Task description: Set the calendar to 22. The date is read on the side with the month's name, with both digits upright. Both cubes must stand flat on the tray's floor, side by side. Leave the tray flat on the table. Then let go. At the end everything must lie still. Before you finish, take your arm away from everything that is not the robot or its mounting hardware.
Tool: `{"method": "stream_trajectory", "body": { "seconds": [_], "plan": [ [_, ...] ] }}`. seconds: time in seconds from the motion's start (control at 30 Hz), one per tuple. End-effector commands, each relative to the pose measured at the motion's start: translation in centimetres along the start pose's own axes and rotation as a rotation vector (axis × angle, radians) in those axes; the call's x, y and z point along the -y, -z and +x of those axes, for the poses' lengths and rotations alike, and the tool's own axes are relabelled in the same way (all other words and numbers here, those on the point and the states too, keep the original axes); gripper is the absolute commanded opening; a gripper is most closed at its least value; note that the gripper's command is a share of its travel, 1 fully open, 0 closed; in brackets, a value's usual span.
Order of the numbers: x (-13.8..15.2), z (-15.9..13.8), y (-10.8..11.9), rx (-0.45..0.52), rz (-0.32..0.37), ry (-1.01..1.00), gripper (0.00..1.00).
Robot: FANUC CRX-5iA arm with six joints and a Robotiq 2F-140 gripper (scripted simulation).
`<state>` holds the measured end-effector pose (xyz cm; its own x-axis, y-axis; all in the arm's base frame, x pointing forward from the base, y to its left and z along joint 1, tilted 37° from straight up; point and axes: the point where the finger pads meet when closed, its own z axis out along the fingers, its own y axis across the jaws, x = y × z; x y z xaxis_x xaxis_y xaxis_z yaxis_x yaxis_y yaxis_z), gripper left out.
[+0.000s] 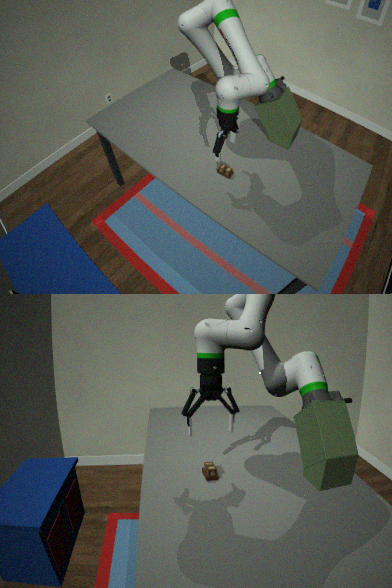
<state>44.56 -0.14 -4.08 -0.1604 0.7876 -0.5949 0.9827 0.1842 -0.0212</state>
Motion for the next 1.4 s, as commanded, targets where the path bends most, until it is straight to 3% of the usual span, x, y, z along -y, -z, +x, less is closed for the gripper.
{"method": "stream_trajectory", "body": {
  "seconds": [0.0,0.4,0.73,0.77,1.37],
  "plan": [
    [-0.3,-0.1,-0.2,0.006,-0.011,-0.002,1.0],
    [-0.3,-0.1,-0.3,0.006,-0.011,-0.002,1.0],
    [-0.1,-0.4,-3.5,0.011,-0.006,-0.005,1.0],
    [-0.1,-0.4,-3.5,0.011,-0.006,-0.005,0.29],
    [-0.1,-0.4,-3.5,0.011,-0.006,-0.005,0.29]
  ]
}}
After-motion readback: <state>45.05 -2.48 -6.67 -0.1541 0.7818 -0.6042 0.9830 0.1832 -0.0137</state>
